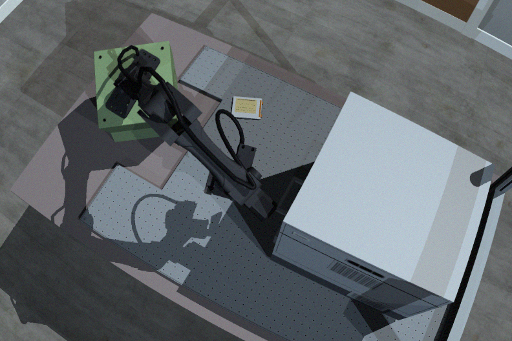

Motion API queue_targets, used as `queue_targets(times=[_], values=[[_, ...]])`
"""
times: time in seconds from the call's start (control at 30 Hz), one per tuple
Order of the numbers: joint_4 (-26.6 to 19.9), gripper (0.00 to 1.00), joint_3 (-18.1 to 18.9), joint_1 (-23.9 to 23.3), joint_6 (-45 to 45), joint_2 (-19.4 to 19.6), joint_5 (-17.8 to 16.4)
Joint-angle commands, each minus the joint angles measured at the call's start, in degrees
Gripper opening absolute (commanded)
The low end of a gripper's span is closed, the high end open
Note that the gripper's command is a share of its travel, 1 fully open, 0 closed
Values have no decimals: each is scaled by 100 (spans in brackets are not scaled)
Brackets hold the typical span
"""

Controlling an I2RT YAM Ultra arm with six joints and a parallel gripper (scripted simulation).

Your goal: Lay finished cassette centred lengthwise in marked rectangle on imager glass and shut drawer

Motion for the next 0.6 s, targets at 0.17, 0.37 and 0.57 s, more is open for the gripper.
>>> queue_targets(times=[0.17, 0.37, 0.57], values=[[-38, 100, 44, 44, -9, -67, -46], [-38, 100, 44, 44, -9, -67, -46], [99, 35, -187, 141, 279, -239, 55]])
